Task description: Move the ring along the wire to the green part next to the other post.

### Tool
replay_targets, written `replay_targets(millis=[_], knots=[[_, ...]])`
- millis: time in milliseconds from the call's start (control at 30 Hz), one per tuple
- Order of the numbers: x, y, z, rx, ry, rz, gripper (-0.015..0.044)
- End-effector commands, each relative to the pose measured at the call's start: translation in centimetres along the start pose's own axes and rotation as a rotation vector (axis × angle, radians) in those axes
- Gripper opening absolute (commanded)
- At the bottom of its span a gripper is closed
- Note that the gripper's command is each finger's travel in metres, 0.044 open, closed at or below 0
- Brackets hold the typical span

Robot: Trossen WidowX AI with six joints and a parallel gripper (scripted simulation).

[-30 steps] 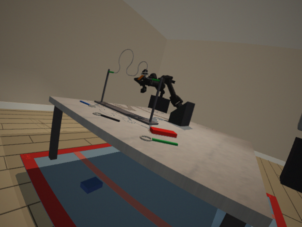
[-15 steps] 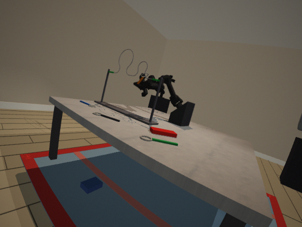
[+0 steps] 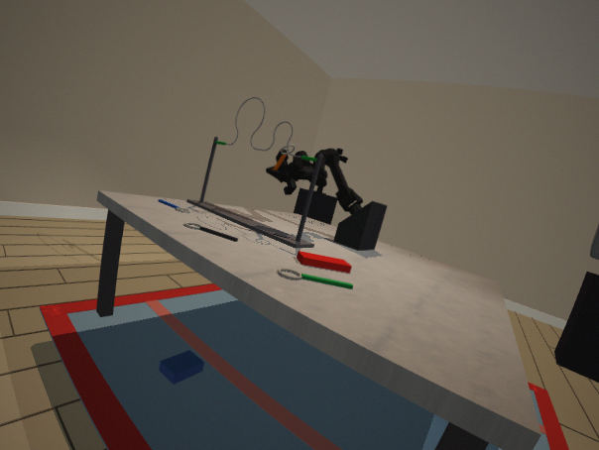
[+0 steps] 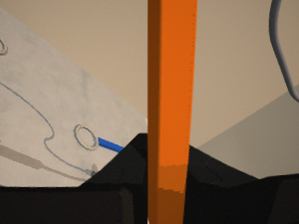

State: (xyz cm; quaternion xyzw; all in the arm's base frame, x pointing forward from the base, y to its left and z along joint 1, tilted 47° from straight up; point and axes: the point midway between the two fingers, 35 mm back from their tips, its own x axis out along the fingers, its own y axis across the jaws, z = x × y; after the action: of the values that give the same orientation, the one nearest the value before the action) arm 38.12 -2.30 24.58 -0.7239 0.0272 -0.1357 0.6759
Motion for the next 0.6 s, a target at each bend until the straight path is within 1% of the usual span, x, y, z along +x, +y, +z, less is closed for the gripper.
replay_targets(millis=[0, 567], knots=[[-0.2, 1.2, 0.0, 0.031, 0.007, 0.031, -0.015], [-0.6, 3.2, 0.2, 0.151, 0.023, 0.086, -0.015]])
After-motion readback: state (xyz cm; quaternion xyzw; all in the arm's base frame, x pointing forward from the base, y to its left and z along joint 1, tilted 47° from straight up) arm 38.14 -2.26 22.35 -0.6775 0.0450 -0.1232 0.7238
